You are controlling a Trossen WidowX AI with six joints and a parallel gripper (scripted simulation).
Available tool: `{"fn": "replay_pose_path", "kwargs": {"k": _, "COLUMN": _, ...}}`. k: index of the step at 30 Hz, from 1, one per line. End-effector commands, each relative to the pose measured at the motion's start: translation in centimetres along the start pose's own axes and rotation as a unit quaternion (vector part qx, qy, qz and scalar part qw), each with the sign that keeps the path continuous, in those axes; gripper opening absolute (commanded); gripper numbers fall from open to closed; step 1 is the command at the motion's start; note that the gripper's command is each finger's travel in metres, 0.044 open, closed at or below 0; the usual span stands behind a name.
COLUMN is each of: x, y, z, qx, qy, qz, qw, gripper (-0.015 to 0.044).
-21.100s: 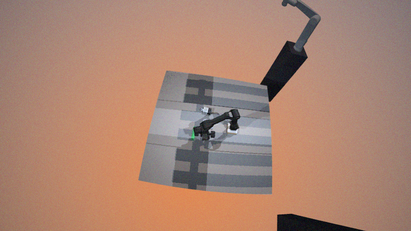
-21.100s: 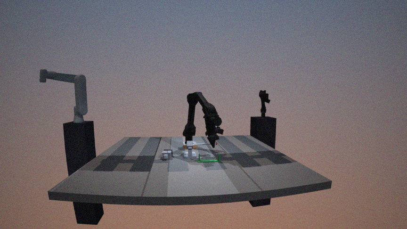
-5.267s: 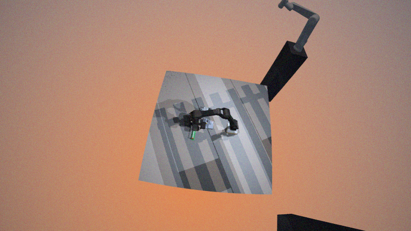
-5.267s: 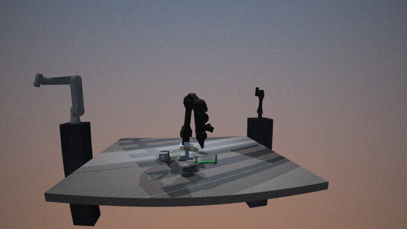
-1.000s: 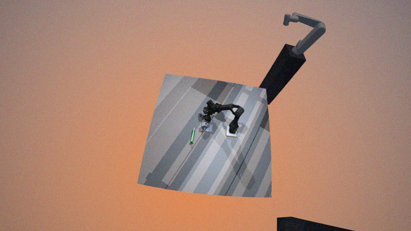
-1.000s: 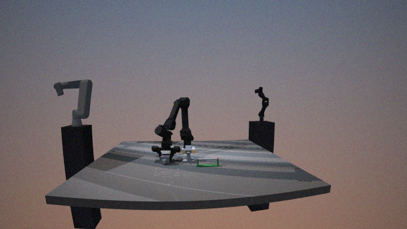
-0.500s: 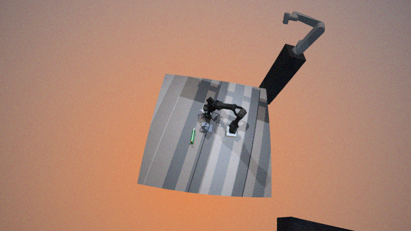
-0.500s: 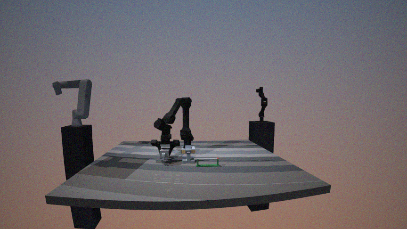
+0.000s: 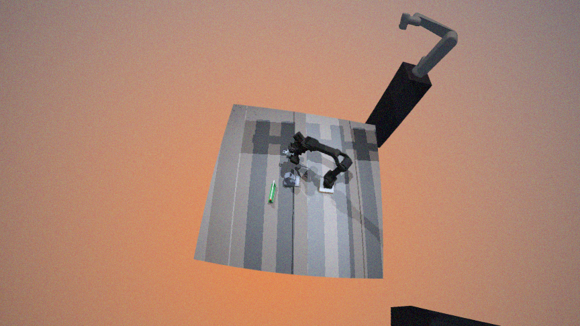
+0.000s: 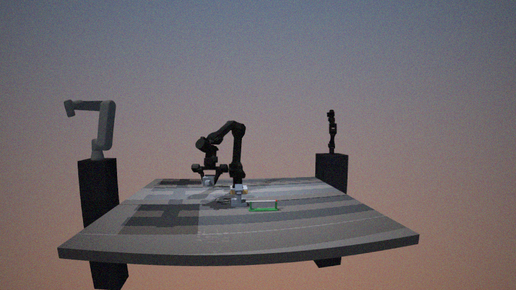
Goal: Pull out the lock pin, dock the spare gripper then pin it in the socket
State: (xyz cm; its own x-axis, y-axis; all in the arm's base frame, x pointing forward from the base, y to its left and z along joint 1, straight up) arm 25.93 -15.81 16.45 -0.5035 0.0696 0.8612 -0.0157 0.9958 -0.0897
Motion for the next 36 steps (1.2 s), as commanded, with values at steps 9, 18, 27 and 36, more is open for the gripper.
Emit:
{"fn": "replay_pose_path", "kwargs": {"k": 9, "x": 0.3, "y": 0.0, "z": -0.1, "qx": 0.0, "qy": 0.0, "qz": 0.0, "qw": 1.0, "gripper": 0.0}}
{"fn": "replay_pose_path", "kwargs": {"k": 18, "x": 0.0, "y": 1.0, "z": 0.9, "qx": -0.035, "qy": 0.018, "qz": -0.046, "qw": 0.998, "gripper": 0.0}}
{"fn": "replay_pose_path", "kwargs": {"k": 27, "x": 0.0, "y": 2.3, "z": 2.2, "qx": -0.089, "qy": 0.045, "qz": -0.111, "qw": 0.989, "gripper": 0.0}}
{"fn": "replay_pose_path", "kwargs": {"k": 36, "x": 0.2, "y": 3.7, "z": 3.3, "qx": -0.15, "qy": 0.074, "qz": -0.175, "qw": 0.97, "gripper": 0.0}}
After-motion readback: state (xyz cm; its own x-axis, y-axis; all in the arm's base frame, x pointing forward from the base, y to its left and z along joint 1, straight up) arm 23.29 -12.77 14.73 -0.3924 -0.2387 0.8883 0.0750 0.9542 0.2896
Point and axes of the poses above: the point midway between the two fingers, 35 mm back from their tips, its own x axis back along the fingers, its own y axis across the jaws, z = x × y, the point moved 5 cm from there along x, back along the fingers, and after that the axes turned 9 degrees about x, right-handed, at the moved point
